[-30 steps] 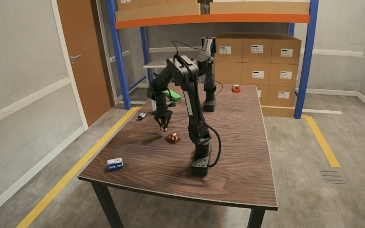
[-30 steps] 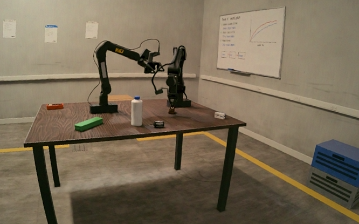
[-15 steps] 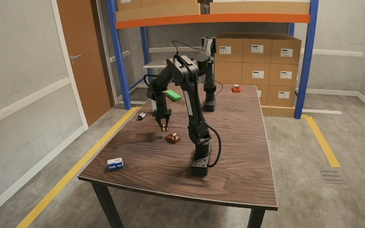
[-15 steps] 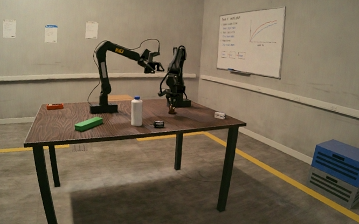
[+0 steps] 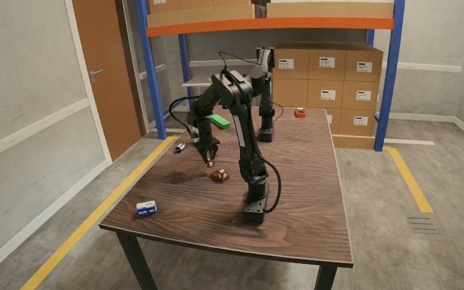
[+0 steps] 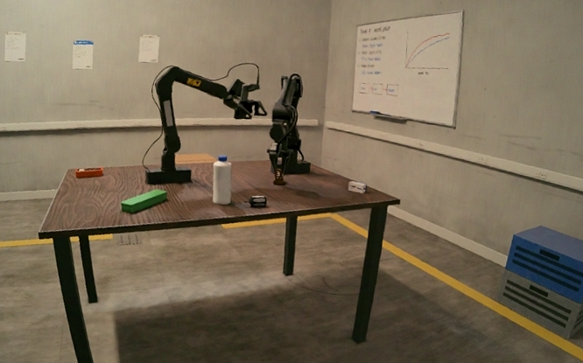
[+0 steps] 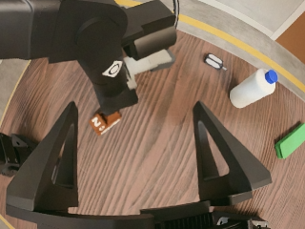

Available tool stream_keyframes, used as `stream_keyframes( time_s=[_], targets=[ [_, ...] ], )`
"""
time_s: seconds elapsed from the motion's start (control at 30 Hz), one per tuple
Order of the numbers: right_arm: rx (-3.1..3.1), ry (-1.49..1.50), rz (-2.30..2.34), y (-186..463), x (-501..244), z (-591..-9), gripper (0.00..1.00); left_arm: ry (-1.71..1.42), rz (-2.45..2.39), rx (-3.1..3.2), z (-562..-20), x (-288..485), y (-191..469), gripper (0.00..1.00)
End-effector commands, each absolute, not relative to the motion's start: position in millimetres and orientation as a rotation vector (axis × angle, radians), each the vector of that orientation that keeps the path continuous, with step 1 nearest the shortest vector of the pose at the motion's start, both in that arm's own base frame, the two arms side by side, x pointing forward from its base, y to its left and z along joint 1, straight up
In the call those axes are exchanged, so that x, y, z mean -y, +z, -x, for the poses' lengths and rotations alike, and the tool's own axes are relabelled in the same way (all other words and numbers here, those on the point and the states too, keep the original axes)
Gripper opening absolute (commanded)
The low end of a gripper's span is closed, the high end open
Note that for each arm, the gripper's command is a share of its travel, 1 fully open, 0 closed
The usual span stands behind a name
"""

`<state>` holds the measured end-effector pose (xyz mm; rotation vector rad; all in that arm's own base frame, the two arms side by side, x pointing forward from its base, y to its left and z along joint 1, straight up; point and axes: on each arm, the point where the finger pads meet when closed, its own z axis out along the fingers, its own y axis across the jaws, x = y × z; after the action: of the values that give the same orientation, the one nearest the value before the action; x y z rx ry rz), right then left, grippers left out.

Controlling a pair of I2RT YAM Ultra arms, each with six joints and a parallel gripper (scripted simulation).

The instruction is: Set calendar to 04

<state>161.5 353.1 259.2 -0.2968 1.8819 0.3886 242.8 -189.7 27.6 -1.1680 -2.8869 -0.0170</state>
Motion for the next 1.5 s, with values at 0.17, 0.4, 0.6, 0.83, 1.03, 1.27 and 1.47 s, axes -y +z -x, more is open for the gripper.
stream_keyframes(
  time_s=[0.17,0.4,0.6,0.83,1.03,1.27,1.47],
  targets=[
    [-1.863,0.408,0.251,273.9,-352.9,-163.2,1.0,0.003,0.765,3.057,-250.0,196.5,40.3,0.26],
    [-1.863,0.408,0.251,273.9,-352.9,-163.2,1.0,-0.009,0.776,3.036,-243.1,191.4,41.7,0.26],
    [-1.863,0.408,0.251,273.9,-352.9,-163.2,1.0,-0.022,0.778,3.018,-218.1,178.9,57.9,0.26],
    [-1.863,0.408,0.251,273.9,-352.9,-163.2,1.0,-0.001,0.792,3.044,-216.6,179.6,64.3,0.26],
    [-1.863,0.408,0.251,273.9,-352.9,-163.2,1.0,0.015,0.803,3.063,-222.3,184.4,57.9,0.26],
    [-1.863,0.408,0.251,273.9,-352.9,-163.2,1.0,0.015,0.803,3.064,-223.7,185.6,39.5,0.26],
    [-1.863,0.408,0.251,273.9,-352.9,-163.2,1.0,0.013,0.803,3.061,-223.0,185.1,29.5,0.26]
  ],
)
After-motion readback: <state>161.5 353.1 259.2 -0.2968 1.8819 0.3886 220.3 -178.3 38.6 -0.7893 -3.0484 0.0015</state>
